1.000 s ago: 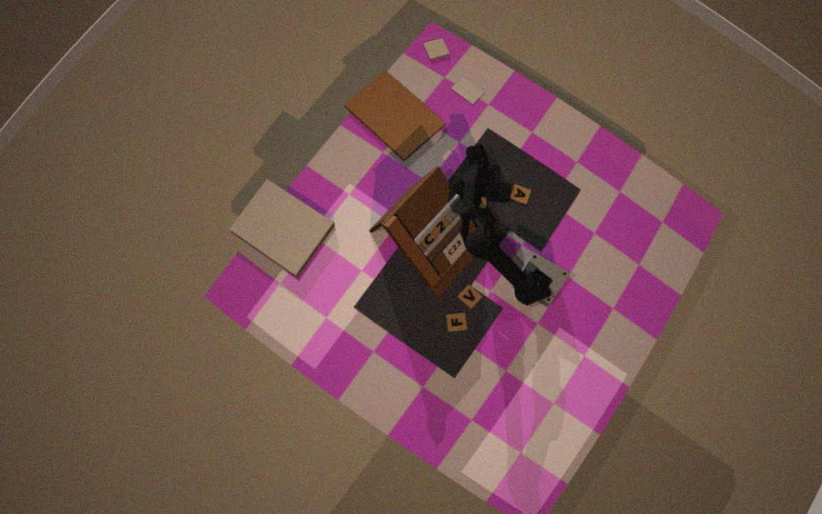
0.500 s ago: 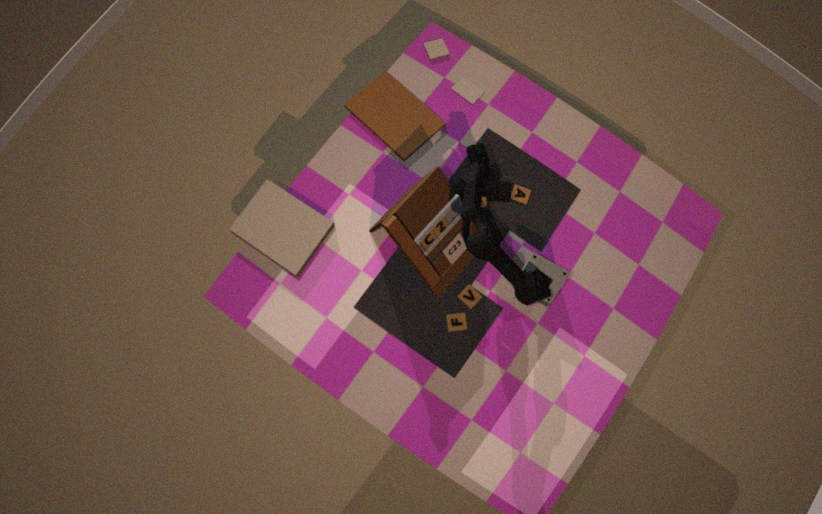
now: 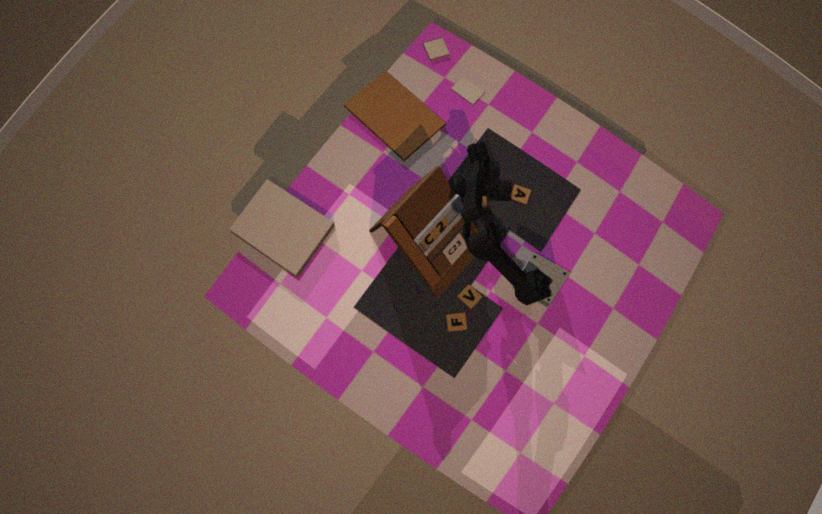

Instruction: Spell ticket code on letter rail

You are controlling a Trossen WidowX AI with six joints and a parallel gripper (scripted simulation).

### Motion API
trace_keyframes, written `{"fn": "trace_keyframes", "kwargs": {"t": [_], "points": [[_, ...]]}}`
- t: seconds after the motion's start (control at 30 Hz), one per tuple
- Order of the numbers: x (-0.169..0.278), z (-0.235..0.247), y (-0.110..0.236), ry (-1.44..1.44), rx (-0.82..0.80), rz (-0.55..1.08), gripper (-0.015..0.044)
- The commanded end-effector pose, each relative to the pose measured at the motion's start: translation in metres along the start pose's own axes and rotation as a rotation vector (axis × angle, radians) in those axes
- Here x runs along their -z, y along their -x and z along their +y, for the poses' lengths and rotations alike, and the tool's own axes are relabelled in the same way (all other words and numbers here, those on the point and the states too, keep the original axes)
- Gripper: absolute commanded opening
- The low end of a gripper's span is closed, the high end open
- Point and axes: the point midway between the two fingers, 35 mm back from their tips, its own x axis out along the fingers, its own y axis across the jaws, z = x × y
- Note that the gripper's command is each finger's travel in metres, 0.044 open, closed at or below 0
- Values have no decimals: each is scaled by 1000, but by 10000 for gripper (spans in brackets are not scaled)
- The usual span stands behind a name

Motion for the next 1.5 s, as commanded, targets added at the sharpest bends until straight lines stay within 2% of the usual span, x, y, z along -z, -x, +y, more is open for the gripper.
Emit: {"fn": "trace_keyframes", "kwargs": {"t": [0.0, 0.27, 0.77, 1.47], "points": [[0, 0, 3, 4, 5, -4, 0], [-4, -2, 9, 31, -40, -40, 0], [-17, -17, 49, 242, -238, -294, 0], [-1, -16, 101, 658, -377, -658, 0]]}}
